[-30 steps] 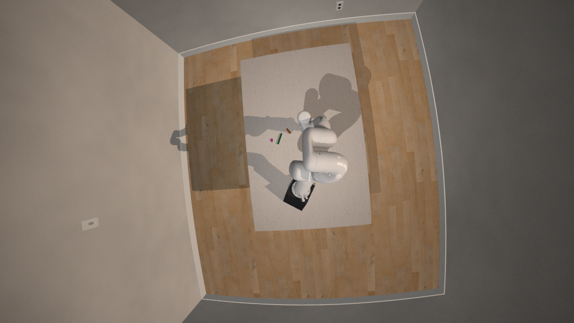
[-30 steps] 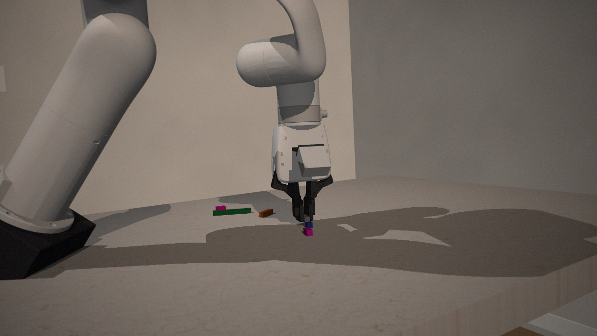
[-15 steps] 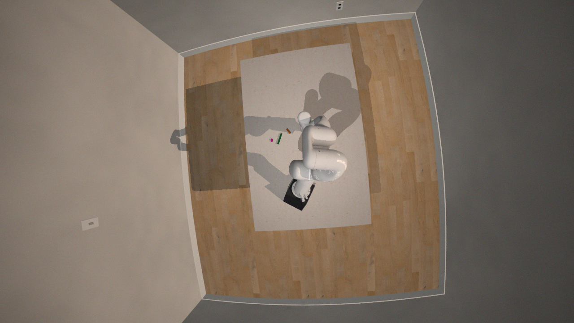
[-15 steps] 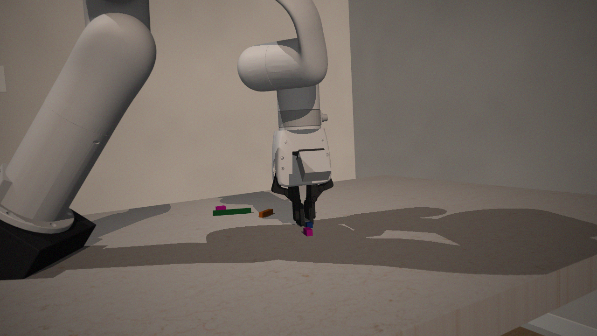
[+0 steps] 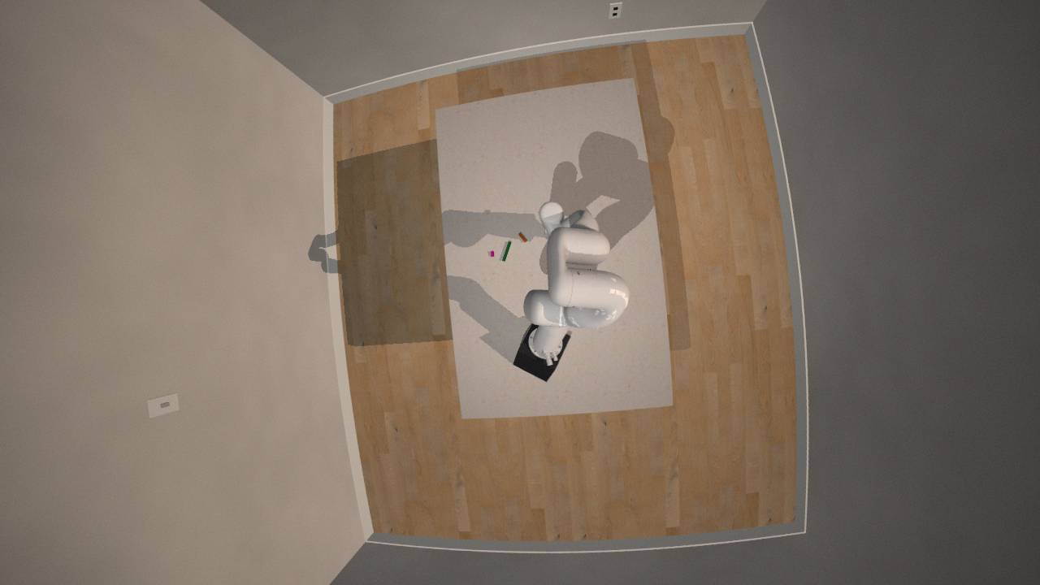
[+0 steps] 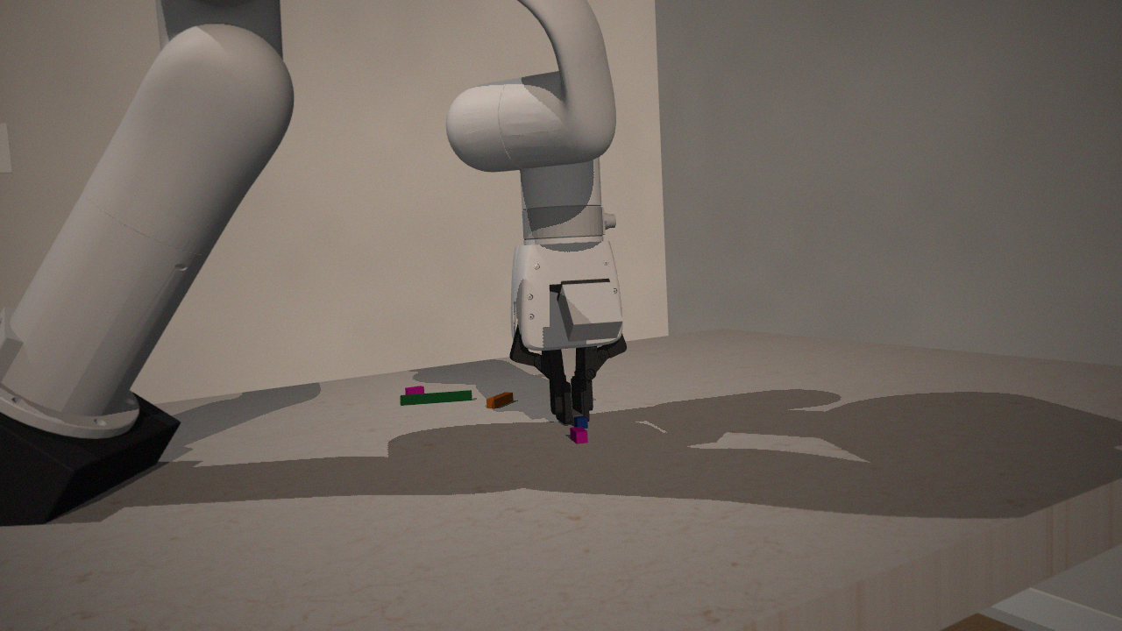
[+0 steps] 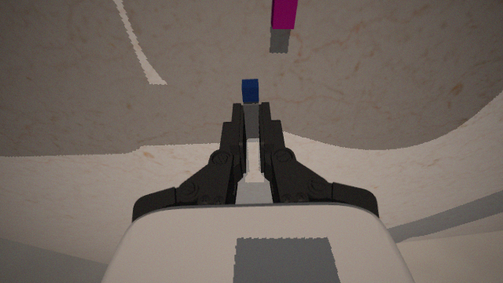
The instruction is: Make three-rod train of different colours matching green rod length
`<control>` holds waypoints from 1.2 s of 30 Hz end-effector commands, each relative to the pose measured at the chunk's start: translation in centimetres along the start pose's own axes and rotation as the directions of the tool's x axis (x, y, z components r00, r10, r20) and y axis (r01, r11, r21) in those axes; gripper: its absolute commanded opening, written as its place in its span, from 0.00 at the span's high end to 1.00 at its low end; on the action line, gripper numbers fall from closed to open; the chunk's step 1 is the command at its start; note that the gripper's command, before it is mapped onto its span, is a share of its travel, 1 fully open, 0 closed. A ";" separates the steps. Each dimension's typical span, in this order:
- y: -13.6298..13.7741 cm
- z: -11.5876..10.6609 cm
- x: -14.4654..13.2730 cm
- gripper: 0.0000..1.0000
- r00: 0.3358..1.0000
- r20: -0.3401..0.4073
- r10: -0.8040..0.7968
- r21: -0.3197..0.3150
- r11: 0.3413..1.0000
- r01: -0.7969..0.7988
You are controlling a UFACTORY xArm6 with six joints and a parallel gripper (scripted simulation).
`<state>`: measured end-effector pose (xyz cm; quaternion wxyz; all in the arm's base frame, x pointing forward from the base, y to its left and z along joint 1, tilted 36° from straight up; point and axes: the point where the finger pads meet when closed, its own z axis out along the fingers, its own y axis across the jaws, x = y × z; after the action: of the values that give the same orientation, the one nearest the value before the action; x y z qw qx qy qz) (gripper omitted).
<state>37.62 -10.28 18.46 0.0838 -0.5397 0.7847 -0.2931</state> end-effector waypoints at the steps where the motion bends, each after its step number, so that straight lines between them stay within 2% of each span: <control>1: -0.1 -0.1 0.0 0.96 1.000 0.001 0.000 0.003 1.000 0.000; 16: -0.1 -0.1 0.0 0.96 1.000 0.001 0.000 0.003 1.000 0.000; 17: -0.1 -0.1 0.0 0.92 1.000 0.001 0.000 0.003 1.000 0.000; 21: -0.1 -0.1 0.0 0.92 1.000 0.001 0.000 0.003 1.000 0.000; 22: -0.1 -0.1 0.0 0.88 1.000 0.001 0.000 0.003 1.000 0.000; 27: -0.1 -0.1 0.0 0.84 1.000 0.001 0.000 0.003 1.000 0.000; 28: -0.1 -0.1 0.0 0.80 1.000 0.001 0.000 0.003 1.000 0.000; 30: -0.1 -0.1 0.0 0.80 1.000 0.001 0.000 0.003 1.000 0.000; 31: -0.1 -0.1 0.0 0.76 1.000 0.001 0.000 0.003 1.000 0.000; 36: -0.1 -0.1 0.0 0.76 1.000 0.001 0.000 0.003 1.000 0.000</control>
<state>37.62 -10.28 18.46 0.0837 -0.5397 0.7847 -0.2931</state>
